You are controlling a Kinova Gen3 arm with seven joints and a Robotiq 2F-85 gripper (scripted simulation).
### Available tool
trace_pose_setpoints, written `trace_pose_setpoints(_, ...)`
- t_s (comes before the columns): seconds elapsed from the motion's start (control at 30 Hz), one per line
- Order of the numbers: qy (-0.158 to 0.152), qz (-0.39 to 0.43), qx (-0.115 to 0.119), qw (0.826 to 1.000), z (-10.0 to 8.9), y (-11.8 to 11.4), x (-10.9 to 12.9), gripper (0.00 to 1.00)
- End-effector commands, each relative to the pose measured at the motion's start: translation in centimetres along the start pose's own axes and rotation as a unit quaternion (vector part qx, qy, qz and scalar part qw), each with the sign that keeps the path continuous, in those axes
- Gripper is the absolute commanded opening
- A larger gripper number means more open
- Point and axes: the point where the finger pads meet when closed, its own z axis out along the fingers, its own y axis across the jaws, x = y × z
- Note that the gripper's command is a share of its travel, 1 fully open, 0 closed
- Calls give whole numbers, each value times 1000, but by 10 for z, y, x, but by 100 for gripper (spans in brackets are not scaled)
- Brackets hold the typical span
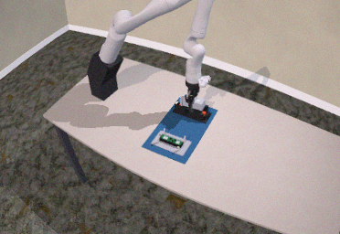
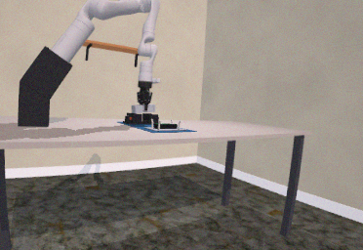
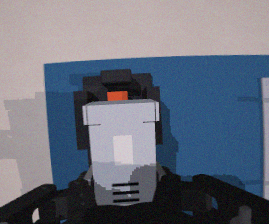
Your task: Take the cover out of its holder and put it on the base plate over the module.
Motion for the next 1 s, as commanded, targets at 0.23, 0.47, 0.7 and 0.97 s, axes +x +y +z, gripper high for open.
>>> trace_pose_setpoints(0.23,3,2,2,1000,-3,-1,3,1)
trace_pose_setpoints(0.47,3,2,2,1000,-3,-1,3,1)
trace_pose_setpoints(0.7,3,2,2,1000,-4,-1,3,0)
trace_pose_setpoints(0.97,3,2,2,1000,-4,-1,3,0)
